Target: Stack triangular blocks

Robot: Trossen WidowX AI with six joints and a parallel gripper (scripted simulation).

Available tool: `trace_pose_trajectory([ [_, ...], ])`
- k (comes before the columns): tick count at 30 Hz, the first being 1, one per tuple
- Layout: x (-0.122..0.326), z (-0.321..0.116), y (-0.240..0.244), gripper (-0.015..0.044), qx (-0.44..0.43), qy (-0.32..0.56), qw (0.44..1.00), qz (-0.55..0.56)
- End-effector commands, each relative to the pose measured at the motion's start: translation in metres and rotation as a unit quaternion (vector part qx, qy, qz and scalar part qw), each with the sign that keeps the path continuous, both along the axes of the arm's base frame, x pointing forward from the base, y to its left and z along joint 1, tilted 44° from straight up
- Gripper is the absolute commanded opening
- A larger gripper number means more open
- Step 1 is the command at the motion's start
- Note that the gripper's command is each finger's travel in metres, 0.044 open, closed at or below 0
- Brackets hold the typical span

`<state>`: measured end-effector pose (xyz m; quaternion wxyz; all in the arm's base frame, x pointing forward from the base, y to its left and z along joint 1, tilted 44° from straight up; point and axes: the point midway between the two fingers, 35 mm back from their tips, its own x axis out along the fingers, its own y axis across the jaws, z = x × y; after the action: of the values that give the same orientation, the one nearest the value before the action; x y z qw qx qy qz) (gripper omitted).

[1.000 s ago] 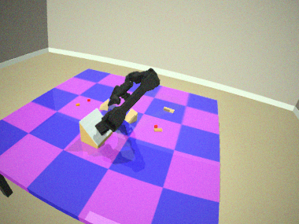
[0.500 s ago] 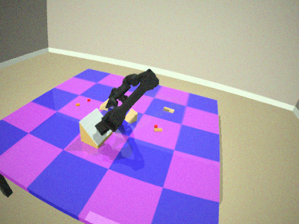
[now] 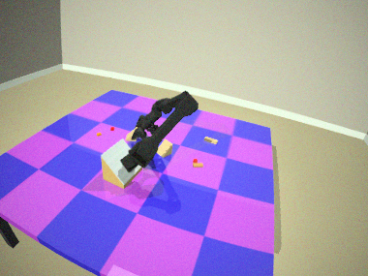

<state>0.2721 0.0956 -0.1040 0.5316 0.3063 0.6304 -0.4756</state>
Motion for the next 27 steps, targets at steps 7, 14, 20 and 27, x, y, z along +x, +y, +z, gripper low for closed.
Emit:
trace_pose_trajectory([
  [7,-0.003,-0.002,-0.001,0.0249,0.001,0.003,1.000,0.002],
  [14,-0.002,0.000,0.001,0.0104,0.001,0.002,1.000,0.001],
  [20,-0.002,0.001,0.003,0.0000,-0.012,-0.003,1.000,0.005],
  [27,-0.007,0.002,0.015,0.0000,-0.090,-0.035,0.995,0.030],
])
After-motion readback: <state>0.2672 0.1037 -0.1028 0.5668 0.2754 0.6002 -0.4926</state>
